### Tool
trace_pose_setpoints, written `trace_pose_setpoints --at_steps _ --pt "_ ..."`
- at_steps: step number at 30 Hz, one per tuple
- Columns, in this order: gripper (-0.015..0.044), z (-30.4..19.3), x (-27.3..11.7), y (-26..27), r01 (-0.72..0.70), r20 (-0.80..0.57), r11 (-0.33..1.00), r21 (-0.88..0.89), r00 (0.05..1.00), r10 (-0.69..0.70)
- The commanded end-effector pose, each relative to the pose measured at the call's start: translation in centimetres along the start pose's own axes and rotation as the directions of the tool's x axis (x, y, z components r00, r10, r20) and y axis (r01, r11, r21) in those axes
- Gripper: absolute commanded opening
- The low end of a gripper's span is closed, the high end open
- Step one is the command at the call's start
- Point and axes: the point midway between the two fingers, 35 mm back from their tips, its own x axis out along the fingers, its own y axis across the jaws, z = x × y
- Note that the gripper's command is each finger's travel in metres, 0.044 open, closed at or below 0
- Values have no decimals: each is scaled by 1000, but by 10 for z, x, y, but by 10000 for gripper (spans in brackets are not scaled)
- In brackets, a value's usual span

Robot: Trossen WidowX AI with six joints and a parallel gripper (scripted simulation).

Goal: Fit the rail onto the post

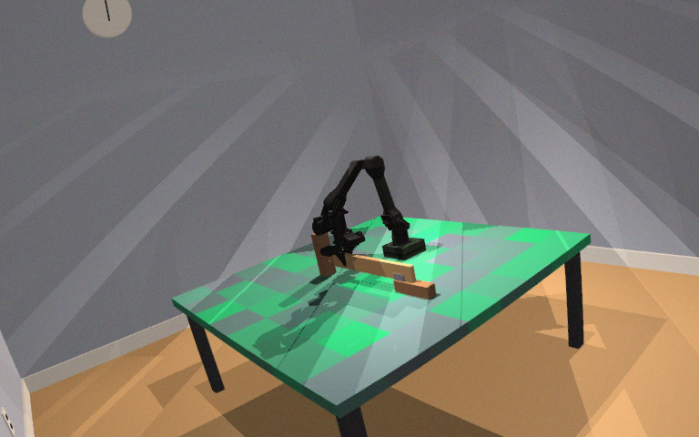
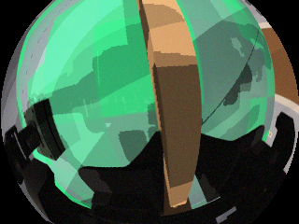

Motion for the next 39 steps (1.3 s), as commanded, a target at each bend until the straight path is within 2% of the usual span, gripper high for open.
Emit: trace_pose_setpoints --at_steps 1,39 --pt "0 0 0 0 1 1 1000 2 1000 -1" --pt "0 -7 -1 0 1 0 1000 2 1000 -1"
